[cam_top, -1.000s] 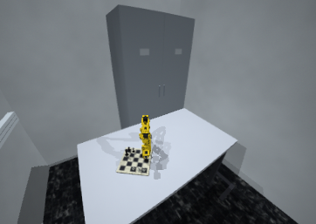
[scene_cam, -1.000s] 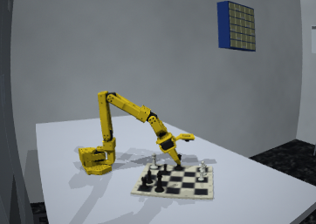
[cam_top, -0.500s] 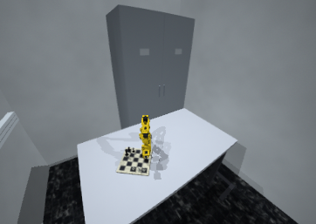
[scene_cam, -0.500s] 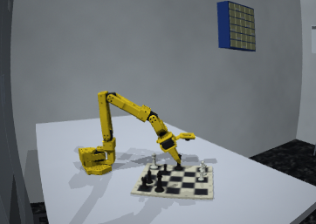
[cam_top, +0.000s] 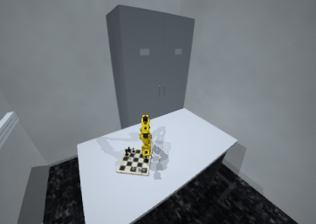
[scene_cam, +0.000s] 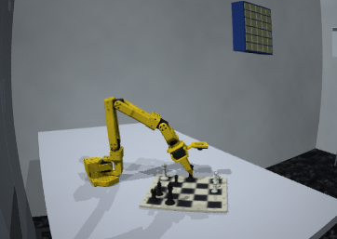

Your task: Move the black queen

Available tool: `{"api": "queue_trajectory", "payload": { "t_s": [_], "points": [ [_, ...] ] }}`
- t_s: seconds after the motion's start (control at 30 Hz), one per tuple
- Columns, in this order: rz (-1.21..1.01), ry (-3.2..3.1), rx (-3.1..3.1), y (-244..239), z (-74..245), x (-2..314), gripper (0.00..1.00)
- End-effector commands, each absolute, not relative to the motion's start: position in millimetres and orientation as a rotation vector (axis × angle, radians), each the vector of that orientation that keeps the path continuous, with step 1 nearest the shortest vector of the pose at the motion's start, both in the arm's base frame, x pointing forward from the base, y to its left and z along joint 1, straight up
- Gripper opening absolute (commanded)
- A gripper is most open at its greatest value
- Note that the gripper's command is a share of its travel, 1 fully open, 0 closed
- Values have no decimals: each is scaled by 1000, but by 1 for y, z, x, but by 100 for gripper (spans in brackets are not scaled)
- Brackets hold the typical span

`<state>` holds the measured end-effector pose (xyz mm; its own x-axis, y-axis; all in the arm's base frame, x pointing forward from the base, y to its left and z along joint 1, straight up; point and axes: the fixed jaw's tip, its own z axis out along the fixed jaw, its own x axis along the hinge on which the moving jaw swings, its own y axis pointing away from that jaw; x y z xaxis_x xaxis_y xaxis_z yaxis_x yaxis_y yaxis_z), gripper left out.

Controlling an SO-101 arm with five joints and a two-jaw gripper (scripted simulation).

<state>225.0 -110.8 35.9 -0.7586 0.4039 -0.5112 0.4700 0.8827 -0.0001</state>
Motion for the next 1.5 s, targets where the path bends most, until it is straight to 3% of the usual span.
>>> {"api": "queue_trajectory", "payload": {
  "t_s": [0.0, 0.93, 1.47],
  "points": [
    [-183, 2524, 637, -114, 39, 225, 12],
    [-187, 2520, 653, -116, 37, 223, 11],
    [-187, 2520, 653, -116, 37, 223, 3]
  ]
}}
